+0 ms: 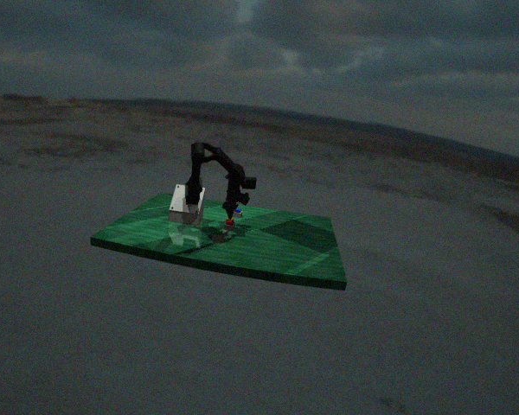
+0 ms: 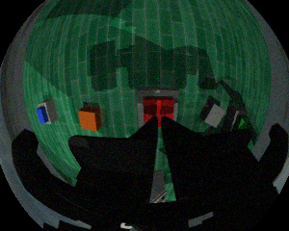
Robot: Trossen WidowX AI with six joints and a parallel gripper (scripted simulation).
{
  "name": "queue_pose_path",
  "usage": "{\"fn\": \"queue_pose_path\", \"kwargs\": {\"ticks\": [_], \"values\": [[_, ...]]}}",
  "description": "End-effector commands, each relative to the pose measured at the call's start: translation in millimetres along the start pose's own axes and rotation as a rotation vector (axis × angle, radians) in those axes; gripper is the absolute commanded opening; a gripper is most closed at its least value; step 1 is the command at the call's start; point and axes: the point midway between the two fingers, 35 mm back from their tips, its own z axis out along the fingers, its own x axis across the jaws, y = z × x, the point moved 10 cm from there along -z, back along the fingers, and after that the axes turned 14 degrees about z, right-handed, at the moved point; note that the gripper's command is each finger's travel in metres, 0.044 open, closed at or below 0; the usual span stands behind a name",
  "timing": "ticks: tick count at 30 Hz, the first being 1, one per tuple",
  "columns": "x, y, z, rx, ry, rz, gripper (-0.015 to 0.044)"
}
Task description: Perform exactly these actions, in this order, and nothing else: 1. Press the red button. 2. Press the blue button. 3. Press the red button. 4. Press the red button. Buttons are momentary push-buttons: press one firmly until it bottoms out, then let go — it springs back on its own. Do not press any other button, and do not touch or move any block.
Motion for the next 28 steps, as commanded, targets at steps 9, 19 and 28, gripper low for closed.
{"fn": "queue_pose_path", "kwargs": {"ticks": [9, 19, 28], "values": [[66, 22, -42, -0.002, 0.039, 0.007, 0.0204], [209, -9, -79, 0.000, 0.032, 0.012, 0.0400], [230, -22, -81, -0.002, 0.024, 0.016, 0.0400]]}}
